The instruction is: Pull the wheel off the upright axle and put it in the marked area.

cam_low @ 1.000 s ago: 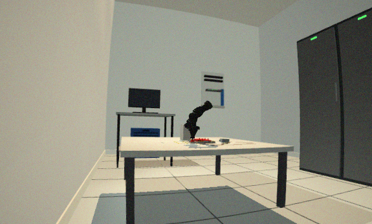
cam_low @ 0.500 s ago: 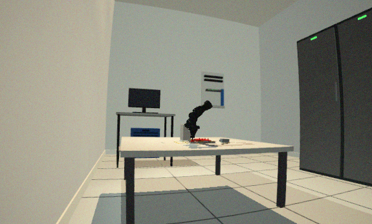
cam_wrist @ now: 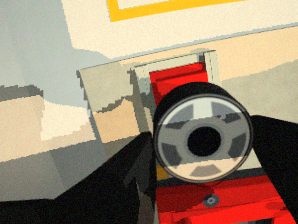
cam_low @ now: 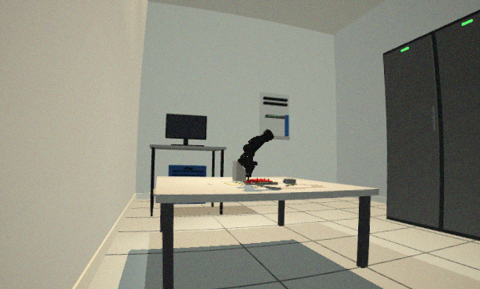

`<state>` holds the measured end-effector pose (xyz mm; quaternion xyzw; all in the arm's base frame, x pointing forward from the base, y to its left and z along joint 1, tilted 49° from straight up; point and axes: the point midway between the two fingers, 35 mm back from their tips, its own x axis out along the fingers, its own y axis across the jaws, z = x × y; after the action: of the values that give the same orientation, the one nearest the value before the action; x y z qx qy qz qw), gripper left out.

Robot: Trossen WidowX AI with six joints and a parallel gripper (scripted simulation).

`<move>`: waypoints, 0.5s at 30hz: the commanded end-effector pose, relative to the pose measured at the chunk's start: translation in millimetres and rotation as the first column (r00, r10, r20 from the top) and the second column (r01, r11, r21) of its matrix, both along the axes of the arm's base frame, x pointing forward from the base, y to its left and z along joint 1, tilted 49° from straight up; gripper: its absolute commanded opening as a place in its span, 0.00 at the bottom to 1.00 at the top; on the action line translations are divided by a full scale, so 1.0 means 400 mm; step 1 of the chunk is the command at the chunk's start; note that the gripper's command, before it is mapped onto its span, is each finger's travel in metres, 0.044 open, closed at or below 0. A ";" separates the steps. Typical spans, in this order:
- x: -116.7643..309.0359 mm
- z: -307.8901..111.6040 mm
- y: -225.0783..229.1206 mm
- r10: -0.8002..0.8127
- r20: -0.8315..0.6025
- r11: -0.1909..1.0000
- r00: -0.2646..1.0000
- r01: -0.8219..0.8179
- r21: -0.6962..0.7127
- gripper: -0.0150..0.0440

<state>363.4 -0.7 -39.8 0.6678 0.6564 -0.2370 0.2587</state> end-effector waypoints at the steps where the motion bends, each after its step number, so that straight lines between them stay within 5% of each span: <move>1: 0.001 0.008 -0.012 -0.004 0.004 1.000 1.000 0.004 -0.005 0.25; 15: 0.000 0.016 -0.021 -0.006 0.004 1.000 1.000 0.006 -0.004 0.25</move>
<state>362.5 -7.2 -35.2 0.6706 0.6537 -0.2392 0.2563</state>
